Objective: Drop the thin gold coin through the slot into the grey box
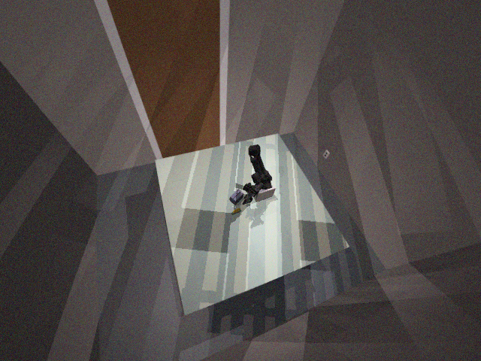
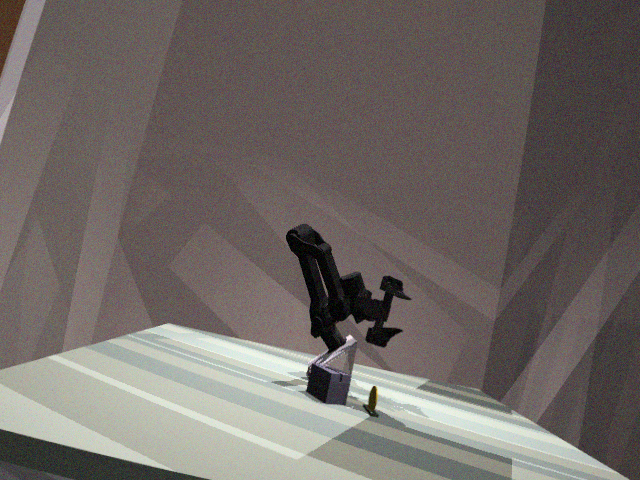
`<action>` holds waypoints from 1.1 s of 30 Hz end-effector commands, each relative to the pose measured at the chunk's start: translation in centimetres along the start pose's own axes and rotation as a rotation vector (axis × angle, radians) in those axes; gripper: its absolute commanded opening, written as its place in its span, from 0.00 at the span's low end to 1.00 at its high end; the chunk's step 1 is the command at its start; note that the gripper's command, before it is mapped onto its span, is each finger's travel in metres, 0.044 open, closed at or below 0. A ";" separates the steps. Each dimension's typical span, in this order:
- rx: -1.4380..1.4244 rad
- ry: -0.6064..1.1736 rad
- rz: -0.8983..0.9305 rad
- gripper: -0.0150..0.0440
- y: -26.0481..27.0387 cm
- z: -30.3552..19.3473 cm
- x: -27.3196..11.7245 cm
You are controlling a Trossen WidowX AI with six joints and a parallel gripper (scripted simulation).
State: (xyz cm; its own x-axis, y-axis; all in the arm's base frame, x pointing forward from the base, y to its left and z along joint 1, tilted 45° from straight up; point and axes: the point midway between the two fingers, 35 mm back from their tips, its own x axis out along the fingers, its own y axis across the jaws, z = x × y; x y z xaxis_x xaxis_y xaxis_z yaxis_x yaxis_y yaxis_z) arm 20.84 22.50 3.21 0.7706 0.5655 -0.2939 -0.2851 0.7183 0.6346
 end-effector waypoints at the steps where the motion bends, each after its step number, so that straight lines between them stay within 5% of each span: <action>1: -0.004 0.004 -0.009 0.89 -0.1 -0.1 0.2; 9: -0.188 0.215 -0.400 0.53 -5.5 -4.1 6.3; 21: -0.487 0.584 -0.952 0.53 -10.0 -2.9 8.1; 33: -0.709 0.914 -1.286 0.53 -9.6 2.5 4.3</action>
State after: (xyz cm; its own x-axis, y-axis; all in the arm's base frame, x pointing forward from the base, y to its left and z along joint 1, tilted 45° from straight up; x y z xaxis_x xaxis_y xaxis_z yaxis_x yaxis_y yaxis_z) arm 27.63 20.28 -7.46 0.4025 -0.3124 -0.8605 -0.0325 0.9345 -0.3544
